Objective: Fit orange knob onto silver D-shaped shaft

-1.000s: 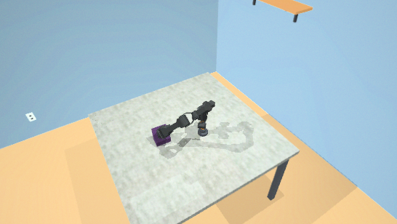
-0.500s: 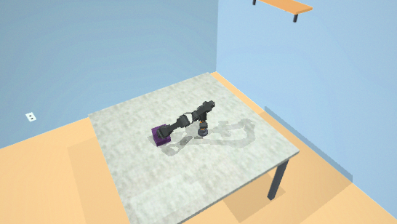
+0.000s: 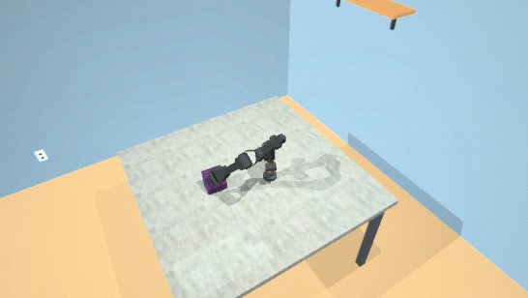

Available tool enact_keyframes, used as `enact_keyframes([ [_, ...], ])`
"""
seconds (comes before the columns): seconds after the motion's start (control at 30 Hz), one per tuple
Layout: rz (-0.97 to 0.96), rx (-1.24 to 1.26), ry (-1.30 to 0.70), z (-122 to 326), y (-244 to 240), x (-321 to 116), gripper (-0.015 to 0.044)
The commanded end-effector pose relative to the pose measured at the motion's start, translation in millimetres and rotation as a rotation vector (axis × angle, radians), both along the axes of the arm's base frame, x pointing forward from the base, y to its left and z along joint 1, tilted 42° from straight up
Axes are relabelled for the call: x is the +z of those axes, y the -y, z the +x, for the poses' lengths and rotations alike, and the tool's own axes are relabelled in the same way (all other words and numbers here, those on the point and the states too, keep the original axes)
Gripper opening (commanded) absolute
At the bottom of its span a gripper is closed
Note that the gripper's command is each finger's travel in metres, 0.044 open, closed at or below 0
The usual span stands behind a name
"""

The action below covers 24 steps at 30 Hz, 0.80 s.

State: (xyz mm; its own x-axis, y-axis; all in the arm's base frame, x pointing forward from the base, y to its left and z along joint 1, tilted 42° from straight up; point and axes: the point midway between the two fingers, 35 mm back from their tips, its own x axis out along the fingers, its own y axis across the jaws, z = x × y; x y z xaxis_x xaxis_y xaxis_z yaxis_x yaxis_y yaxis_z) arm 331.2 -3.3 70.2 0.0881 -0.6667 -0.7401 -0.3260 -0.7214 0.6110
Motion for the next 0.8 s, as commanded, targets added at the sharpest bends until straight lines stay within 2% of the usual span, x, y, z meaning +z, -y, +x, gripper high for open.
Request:
enact_keyframes([
  [0.0, -0.001, 0.001, -0.001, 0.0, 0.7, -0.6, 0.0],
  [0.33, -0.001, 0.007, -0.007, -0.4, -2.7, 2.6, 0.0],
  [0.53, -0.018, 0.148, -0.133, 0.0, -2.4, 1.4, 0.0],
  [0.77, -0.019, 0.156, -0.14, 0.3, -0.9, -0.1, 0.0],
])
